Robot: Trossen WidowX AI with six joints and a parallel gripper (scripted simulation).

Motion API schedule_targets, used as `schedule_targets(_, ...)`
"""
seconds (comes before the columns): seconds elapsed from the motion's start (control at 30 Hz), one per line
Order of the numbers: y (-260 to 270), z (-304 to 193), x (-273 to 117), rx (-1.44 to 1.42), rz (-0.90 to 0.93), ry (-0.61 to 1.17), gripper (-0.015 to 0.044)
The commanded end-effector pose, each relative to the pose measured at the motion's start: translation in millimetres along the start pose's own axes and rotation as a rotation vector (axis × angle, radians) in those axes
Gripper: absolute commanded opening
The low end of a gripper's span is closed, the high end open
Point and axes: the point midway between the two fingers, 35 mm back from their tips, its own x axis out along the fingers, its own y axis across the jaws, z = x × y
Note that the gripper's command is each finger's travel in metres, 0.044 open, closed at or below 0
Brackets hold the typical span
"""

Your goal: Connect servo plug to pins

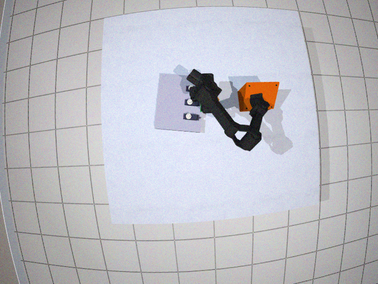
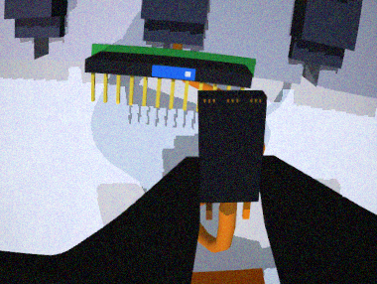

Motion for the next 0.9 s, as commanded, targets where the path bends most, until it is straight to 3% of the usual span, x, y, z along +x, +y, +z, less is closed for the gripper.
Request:
schedule_targets(0.0,7,-13,2,0.031,-0.002,0.002,0.0000)
schedule_targets(0.43,31,-60,15,0.131,-0.001,0.004,0.0000)
schedule_targets(0.87,32,-63,55,0.136,0.001,0.004,0.0000)
